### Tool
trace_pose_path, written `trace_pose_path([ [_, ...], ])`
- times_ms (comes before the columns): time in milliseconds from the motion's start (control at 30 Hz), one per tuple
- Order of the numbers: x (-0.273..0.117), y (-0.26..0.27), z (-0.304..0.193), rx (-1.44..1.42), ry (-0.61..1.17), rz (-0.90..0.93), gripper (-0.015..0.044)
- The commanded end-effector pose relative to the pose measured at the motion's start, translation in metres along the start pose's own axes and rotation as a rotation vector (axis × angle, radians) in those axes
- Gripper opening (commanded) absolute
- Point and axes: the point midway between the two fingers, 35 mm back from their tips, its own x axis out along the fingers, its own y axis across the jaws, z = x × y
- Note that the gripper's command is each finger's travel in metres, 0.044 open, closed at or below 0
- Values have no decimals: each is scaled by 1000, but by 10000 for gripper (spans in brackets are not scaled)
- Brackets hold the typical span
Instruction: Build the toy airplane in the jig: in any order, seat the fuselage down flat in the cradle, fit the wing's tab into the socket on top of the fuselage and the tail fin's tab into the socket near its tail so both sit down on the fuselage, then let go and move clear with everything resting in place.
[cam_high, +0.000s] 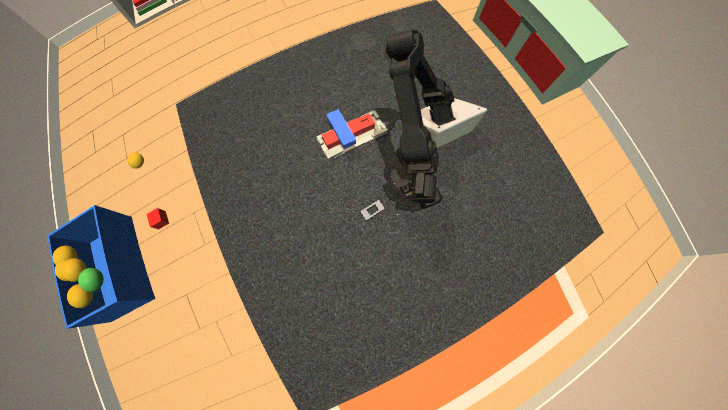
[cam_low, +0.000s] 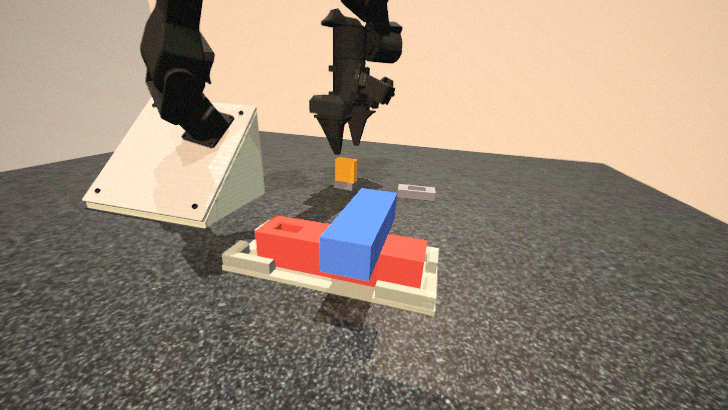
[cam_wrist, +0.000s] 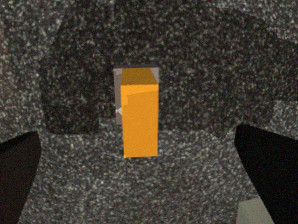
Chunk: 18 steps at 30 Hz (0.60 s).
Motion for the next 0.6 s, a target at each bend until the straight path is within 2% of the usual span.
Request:
trace_pose_path([
  [0, 8, -1, -1, -7, 0, -7, 440],
  [567, 35, -1, 0, -6, 0, -7, 440],
])
